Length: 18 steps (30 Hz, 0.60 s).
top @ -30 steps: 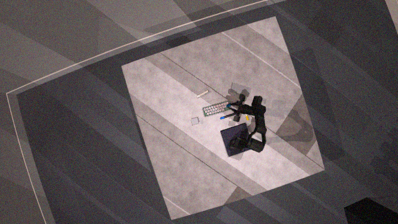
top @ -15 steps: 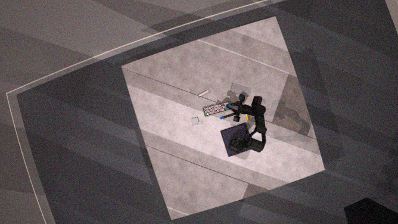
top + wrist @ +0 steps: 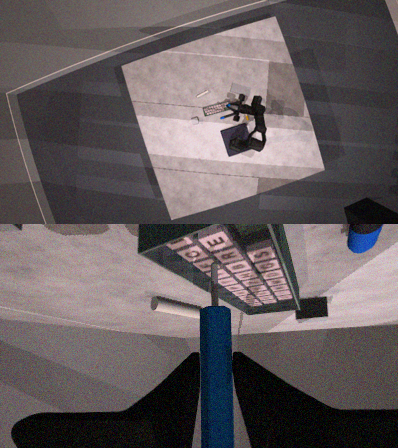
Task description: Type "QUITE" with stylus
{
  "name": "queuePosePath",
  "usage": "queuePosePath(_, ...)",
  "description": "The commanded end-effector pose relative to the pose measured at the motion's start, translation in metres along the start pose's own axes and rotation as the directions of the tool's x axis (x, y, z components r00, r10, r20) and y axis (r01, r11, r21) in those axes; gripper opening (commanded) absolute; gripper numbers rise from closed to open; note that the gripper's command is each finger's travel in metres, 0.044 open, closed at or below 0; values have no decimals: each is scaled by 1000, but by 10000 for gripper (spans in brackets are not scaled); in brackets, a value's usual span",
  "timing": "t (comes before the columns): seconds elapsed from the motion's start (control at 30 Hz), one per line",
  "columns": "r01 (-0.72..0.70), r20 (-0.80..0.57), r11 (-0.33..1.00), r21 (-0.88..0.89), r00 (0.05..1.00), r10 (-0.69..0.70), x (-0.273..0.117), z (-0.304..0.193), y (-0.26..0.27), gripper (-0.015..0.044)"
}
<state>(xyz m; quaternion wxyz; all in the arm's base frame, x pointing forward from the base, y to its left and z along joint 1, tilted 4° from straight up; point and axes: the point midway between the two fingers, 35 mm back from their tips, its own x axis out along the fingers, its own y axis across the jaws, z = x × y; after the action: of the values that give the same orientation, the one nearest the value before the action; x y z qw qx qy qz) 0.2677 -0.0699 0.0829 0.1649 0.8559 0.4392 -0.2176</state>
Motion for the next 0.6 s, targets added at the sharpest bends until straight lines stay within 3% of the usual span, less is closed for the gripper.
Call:
queuePosePath(0.0,1,-5,1000,8,1000,-1,2,2,-1,81)
queuePosePath(0.57,1,-5,1000,8,1000,-1,6,9,-1,81)
